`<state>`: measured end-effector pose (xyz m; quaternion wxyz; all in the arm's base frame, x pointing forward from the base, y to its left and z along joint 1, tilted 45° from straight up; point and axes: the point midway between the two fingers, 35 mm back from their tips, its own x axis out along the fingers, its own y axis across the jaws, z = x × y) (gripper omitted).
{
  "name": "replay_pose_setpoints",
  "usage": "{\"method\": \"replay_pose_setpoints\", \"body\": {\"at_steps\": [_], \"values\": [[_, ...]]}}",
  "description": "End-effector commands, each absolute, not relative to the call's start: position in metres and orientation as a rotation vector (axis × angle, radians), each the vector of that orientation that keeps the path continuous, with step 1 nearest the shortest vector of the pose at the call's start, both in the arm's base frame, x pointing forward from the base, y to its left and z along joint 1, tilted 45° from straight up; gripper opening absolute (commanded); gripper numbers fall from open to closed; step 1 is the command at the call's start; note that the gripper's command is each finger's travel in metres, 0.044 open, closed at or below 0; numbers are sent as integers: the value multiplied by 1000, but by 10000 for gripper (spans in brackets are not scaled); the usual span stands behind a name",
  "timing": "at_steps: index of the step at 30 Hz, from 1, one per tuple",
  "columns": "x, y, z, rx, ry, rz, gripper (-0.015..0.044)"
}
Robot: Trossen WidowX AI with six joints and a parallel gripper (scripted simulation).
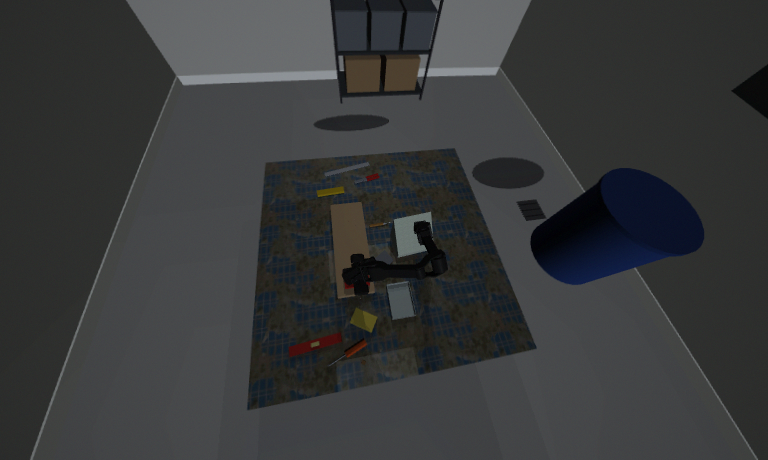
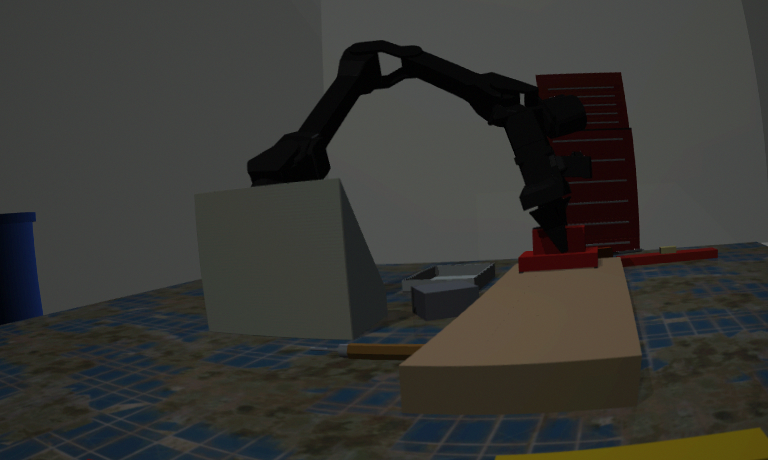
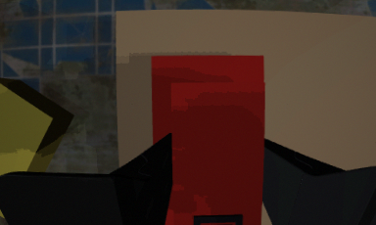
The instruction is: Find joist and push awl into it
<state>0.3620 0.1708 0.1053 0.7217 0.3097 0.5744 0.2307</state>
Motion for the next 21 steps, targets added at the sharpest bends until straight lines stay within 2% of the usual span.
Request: {"method": "replay_pose_setpoints", "body": {"at_steps": [1,21], "values": [[362,171,105,684,1269,510,0],[362,162,96,683,1268,512,0]]}}
